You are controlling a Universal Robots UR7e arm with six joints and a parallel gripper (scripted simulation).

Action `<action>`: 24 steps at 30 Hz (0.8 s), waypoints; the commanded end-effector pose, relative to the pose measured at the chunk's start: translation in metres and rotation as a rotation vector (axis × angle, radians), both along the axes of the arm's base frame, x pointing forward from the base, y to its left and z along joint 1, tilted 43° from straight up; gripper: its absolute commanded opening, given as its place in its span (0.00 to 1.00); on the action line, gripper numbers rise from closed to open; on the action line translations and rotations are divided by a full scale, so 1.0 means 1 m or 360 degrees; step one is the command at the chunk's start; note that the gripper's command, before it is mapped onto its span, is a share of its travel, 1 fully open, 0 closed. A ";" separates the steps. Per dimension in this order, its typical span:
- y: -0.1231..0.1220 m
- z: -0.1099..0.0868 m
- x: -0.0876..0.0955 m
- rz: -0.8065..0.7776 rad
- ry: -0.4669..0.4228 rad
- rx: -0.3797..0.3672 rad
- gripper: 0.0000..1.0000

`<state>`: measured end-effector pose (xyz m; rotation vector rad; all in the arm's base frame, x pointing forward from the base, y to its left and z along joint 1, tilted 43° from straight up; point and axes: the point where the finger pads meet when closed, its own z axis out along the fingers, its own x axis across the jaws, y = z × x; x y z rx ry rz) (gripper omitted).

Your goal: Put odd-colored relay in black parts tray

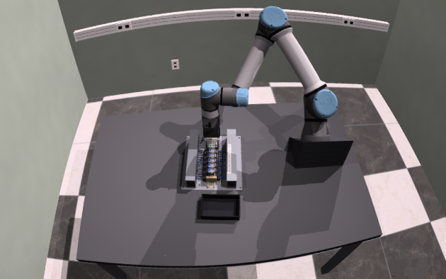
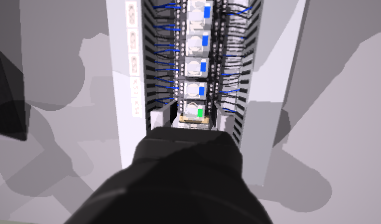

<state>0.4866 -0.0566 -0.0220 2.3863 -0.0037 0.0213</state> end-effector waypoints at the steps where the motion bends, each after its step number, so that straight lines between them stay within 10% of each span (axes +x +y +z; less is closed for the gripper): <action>1: -0.003 -0.004 0.000 0.0001 -0.0002 0.0000 0.98; 24: -0.008 -0.008 0.001 0.0001 -0.0002 0.0000 0.98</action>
